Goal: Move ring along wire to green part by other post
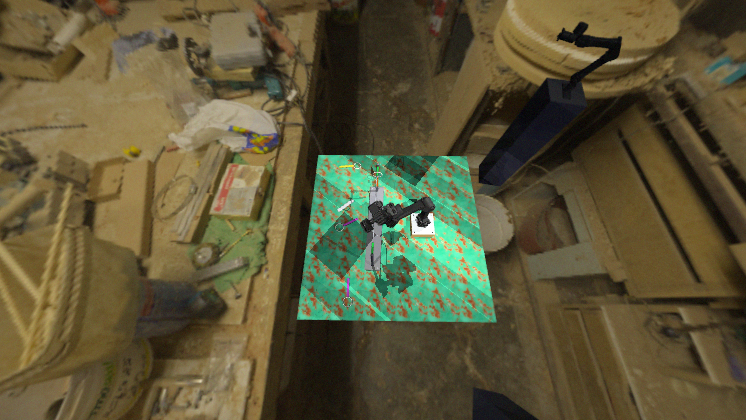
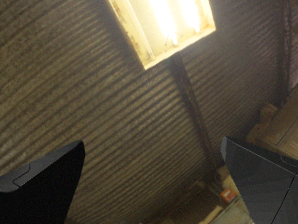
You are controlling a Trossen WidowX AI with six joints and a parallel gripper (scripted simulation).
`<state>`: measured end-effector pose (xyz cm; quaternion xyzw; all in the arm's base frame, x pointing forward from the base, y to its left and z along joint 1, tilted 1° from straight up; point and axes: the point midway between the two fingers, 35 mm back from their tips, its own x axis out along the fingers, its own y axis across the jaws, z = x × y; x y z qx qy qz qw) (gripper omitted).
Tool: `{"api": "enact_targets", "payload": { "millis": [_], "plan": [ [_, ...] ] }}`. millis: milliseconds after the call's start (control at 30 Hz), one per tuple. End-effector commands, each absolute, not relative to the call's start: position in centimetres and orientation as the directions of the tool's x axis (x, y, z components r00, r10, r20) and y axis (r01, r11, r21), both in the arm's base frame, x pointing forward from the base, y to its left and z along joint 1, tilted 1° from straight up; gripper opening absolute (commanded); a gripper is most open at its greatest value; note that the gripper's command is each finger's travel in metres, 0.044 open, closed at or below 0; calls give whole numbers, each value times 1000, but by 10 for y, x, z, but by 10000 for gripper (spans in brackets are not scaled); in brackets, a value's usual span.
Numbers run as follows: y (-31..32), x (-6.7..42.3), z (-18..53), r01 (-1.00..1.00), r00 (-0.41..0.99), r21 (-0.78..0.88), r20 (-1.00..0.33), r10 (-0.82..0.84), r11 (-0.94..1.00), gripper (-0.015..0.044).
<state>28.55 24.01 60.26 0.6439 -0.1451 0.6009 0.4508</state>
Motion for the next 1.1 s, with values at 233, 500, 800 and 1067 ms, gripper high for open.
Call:
{"api": "enact_targets", "payload": {
  "millis": [233, 500, 800, 1067],
  "plan": [
    [217, 296, 608, -800, 279, 425, 889, 363, -424, 190],
    [141, 335, 607, -878, 412, 459, 868, 277, -133, 160],
    [74, 365, 591, -852, 522, 500, 828, 203, 154, 160],
    [22, 388, 563, -737, 629, 503, 754, 187, 452, 160]
  ]
}}
